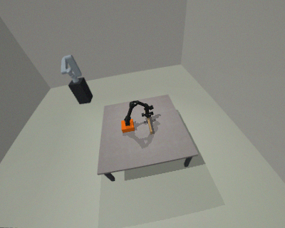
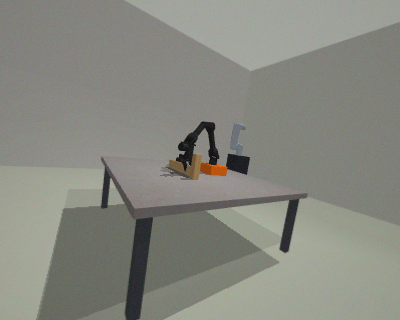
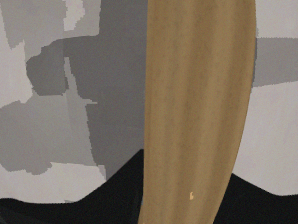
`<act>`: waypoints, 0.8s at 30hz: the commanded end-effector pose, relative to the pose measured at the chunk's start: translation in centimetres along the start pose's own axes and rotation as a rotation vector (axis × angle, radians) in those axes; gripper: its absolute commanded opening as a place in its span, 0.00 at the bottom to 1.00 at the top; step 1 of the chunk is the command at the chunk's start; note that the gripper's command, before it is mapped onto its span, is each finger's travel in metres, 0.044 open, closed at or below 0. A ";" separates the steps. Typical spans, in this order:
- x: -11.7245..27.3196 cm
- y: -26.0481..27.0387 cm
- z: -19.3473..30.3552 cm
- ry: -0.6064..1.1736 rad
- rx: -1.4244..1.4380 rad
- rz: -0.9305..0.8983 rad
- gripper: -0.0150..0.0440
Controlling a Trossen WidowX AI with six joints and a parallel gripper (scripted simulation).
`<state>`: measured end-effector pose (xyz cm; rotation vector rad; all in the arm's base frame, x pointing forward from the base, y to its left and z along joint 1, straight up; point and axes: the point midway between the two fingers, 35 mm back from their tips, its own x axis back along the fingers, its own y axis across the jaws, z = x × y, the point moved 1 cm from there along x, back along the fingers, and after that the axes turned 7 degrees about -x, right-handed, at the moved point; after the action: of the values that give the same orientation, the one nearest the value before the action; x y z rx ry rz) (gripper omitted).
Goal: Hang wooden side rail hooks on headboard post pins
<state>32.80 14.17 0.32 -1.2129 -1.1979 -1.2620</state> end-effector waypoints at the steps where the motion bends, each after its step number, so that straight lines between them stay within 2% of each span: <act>1: 0.0 0.1 0.1 0.005 -0.001 -0.002 0.25; 8: -0.1 0.1 0.1 0.005 -0.001 -0.002 0.25; 20: -0.1 0.0 0.0 -0.001 0.000 0.001 0.79; 24: 1.5 0.0 0.0 0.002 0.000 0.000 0.97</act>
<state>32.61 14.09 0.47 -1.2214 -1.1937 -1.2523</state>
